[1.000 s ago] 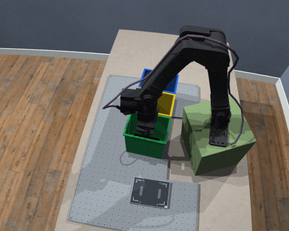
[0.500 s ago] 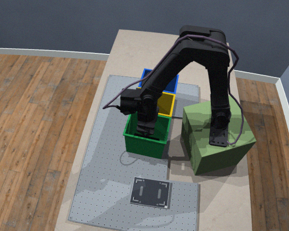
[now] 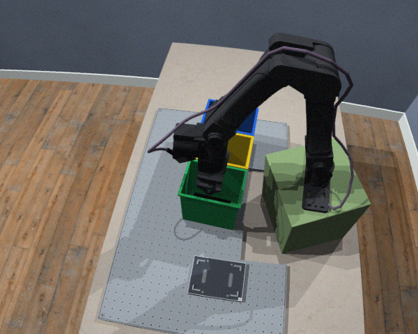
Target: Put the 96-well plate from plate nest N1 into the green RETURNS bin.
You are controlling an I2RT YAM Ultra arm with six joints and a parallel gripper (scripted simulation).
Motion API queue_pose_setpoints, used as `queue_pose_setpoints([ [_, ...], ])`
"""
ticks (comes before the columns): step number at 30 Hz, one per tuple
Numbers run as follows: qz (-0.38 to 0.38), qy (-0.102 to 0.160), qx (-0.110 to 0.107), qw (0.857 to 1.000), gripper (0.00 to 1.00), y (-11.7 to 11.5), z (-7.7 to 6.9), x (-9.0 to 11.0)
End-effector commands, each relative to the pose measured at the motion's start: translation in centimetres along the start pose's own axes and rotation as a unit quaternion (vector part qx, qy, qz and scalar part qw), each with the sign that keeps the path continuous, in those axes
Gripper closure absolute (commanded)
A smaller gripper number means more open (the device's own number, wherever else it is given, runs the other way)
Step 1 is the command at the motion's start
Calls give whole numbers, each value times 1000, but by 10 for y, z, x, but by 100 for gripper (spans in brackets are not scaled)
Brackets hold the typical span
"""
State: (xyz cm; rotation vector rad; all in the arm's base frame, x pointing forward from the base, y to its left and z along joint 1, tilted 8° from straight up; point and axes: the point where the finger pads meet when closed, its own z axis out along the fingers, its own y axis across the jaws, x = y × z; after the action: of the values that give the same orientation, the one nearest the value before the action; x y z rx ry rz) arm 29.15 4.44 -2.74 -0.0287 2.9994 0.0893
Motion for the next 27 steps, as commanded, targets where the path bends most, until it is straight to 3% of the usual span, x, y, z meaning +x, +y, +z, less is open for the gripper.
queue_pose_setpoints([
  [1, 1, -11, -5, 1000, 18, 1, -17, -9],
  [27, 3, -11, -5, 1000, 18, -1, -54, -9],
])
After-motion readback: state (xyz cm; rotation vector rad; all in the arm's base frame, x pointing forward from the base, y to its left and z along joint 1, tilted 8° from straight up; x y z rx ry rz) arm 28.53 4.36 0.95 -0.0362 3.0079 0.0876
